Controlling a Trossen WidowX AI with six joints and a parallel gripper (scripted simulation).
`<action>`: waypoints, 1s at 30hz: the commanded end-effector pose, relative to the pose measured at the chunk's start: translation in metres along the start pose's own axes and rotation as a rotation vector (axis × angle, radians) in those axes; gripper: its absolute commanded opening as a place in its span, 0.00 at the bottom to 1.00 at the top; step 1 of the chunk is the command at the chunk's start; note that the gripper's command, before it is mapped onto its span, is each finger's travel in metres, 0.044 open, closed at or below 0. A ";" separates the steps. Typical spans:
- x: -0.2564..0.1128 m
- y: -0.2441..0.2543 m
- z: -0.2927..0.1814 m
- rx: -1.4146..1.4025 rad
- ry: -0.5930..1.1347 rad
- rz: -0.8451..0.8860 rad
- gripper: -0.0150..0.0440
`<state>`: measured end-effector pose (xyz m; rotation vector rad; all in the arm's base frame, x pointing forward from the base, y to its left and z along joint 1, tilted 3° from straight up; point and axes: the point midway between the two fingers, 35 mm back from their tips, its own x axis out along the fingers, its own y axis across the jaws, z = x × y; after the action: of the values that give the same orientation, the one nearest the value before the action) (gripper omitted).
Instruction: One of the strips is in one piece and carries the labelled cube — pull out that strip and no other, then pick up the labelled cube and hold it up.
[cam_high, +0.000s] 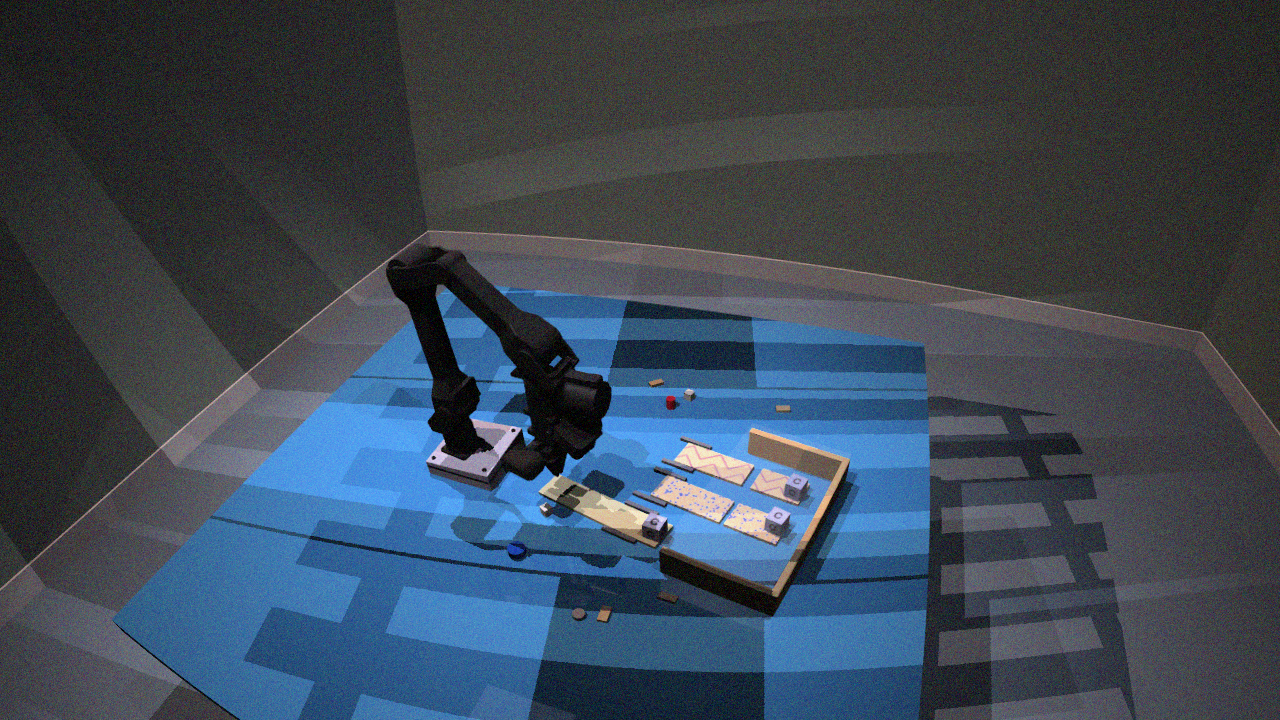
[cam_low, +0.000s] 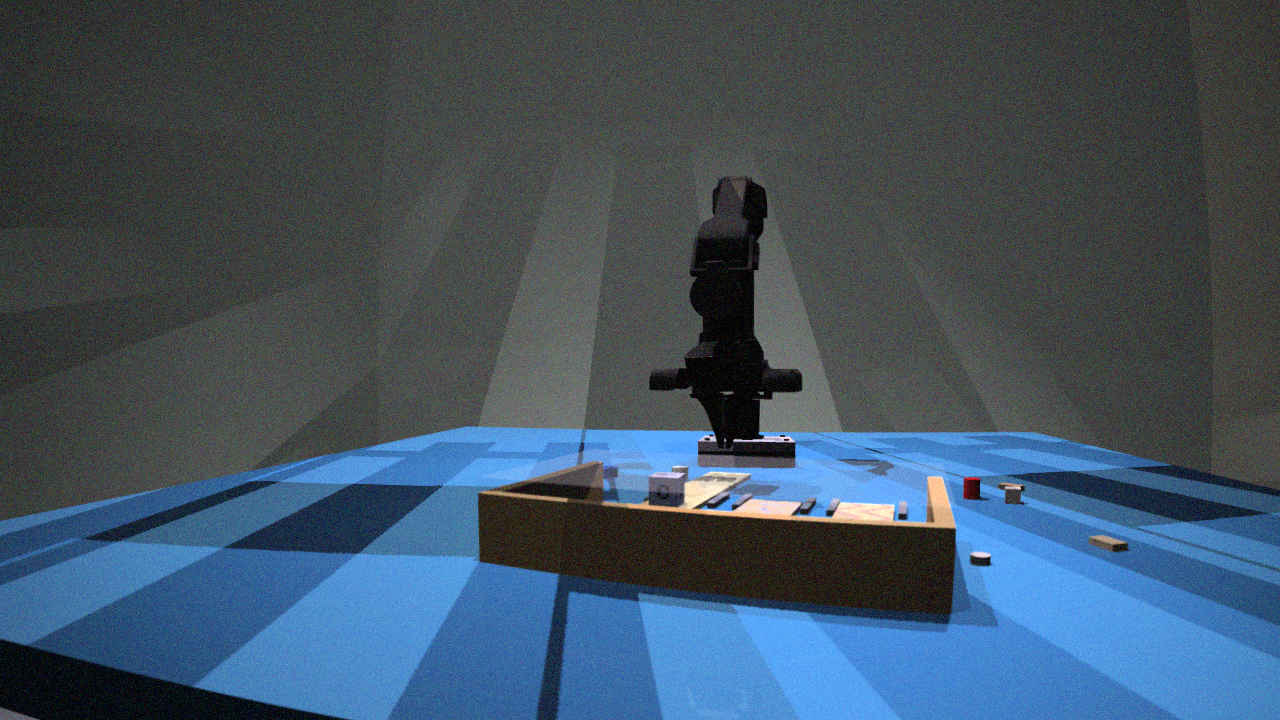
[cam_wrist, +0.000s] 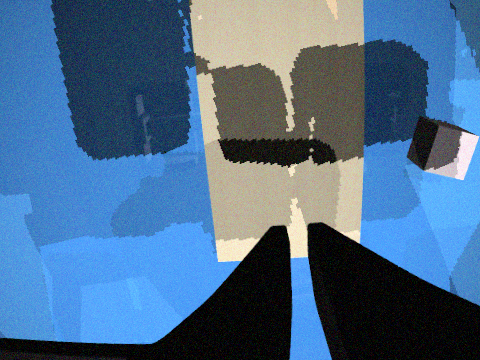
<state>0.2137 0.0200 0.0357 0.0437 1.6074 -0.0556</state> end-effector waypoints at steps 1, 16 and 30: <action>-0.003 0.000 0.017 -0.088 -0.008 0.002 0.43; -0.008 -0.003 0.062 -0.098 -0.012 0.001 1.00; -0.014 -0.004 0.105 -0.098 -0.015 0.001 1.00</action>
<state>0.3057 0.0107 0.0445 -0.0268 1.5956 0.0212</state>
